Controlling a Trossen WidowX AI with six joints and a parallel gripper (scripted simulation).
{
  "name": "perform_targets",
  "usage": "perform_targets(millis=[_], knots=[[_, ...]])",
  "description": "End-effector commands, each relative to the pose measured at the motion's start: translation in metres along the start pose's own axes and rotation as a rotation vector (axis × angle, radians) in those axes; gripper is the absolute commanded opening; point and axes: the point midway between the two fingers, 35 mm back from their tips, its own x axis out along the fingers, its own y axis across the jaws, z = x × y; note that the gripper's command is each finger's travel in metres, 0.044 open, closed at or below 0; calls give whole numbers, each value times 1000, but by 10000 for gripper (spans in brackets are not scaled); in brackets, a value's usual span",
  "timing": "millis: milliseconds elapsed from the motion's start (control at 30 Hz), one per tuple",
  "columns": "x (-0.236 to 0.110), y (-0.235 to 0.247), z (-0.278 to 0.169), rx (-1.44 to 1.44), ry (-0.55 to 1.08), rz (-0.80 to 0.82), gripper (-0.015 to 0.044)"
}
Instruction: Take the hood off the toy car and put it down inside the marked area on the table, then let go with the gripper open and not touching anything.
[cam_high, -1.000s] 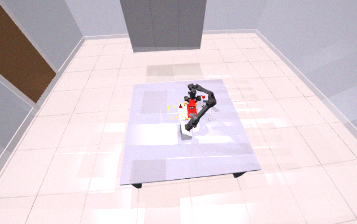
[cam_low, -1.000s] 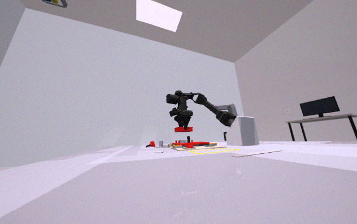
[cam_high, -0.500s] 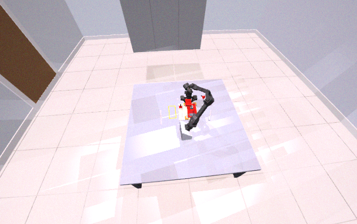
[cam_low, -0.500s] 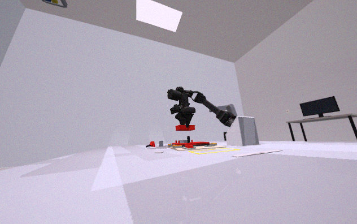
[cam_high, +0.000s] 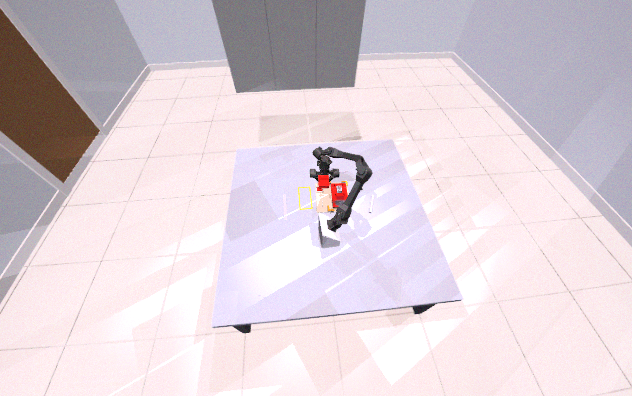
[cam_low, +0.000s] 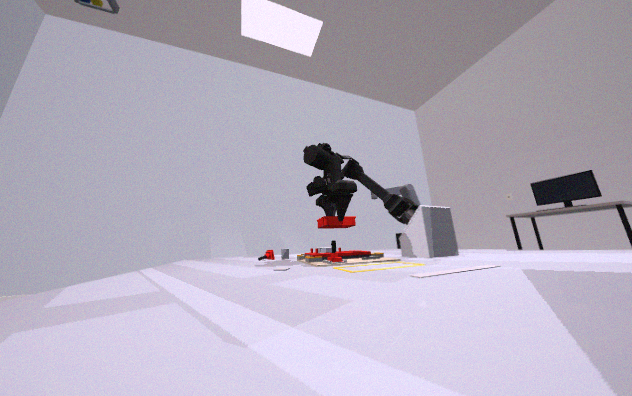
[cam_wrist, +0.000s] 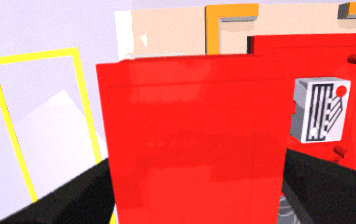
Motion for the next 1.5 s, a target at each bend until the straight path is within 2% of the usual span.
perform_targets(millis=[0, 867, 1467], knots=[[2, 19, -3, 1, 9, 3, 0], [5, 125, -42, 2, 6, -20, 0], [13, 128, -43, 2, 6, -21, 0]])
